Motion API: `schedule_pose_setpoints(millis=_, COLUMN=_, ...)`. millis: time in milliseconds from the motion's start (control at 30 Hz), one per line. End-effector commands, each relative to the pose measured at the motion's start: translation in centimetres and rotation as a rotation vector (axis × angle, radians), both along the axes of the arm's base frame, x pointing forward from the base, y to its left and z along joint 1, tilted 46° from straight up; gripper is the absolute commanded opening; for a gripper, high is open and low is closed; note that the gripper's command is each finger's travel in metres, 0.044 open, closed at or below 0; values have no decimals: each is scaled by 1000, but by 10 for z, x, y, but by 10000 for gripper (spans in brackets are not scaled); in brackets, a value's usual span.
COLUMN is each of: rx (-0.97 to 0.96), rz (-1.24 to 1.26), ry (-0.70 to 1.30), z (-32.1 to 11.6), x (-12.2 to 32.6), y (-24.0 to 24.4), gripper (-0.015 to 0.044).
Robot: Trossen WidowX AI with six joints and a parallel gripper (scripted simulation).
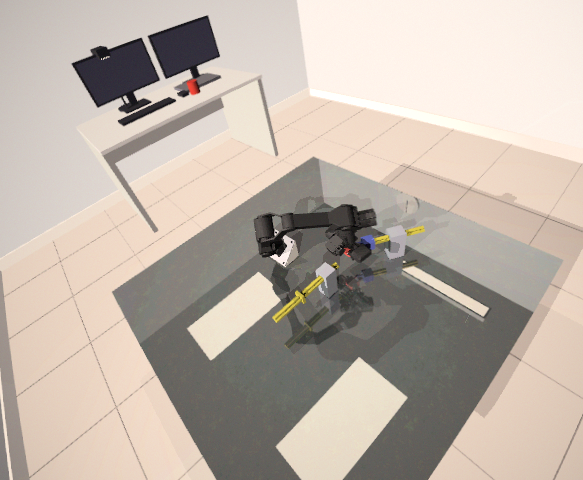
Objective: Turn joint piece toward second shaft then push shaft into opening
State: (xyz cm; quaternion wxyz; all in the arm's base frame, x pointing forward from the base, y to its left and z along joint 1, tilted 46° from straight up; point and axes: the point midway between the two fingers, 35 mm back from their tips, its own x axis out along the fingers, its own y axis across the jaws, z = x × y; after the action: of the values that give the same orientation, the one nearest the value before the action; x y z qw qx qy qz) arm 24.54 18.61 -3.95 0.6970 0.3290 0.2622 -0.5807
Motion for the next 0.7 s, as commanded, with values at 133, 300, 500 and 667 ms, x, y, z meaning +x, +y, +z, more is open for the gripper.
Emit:
schedule_pose_setpoints(millis=133, rx=110, rz=58, ry=61, z=-3, x=4, y=-4, gripper=0)
schedule_pose_setpoints(millis=300, rx=141, rz=75, ry=80, z=-5, x=5, y=-5, gripper=0)
schedule_pose_setpoints(millis=500, rx=161, rz=86, ry=96, z=-5, x=6, y=-6, gripper=0)
schedule_pose_setpoints(millis=667, rx=164, rz=88, ry=99, z=-5, x=6, y=-6, gripper=0)
